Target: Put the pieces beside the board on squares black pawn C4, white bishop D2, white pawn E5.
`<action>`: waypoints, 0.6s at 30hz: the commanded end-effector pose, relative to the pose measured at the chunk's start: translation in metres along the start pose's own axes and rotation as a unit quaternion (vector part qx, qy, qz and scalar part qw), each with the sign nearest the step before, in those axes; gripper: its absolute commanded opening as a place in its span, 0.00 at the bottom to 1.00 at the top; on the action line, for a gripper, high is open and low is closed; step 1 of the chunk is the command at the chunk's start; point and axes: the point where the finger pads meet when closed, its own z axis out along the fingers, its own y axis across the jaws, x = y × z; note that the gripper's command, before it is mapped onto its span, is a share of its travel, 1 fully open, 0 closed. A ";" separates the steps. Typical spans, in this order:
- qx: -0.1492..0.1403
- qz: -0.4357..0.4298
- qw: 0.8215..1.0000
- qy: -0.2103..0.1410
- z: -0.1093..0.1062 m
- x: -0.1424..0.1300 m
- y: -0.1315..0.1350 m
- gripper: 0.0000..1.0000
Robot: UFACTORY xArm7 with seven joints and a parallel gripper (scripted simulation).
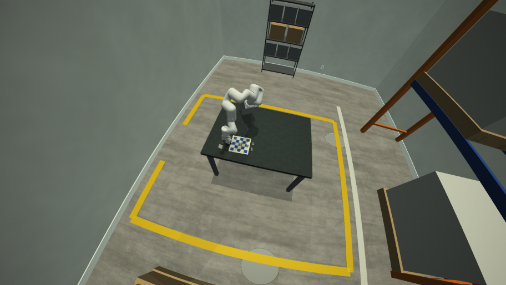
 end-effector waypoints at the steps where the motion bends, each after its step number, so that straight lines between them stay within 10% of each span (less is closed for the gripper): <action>1: -0.001 0.000 1.000 0.001 -0.001 0.001 0.001 0.00; 10: -0.001 0.000 1.000 0.001 -0.005 0.001 0.001 0.00; 18: -0.001 0.000 1.000 0.001 -0.054 0.001 0.001 0.00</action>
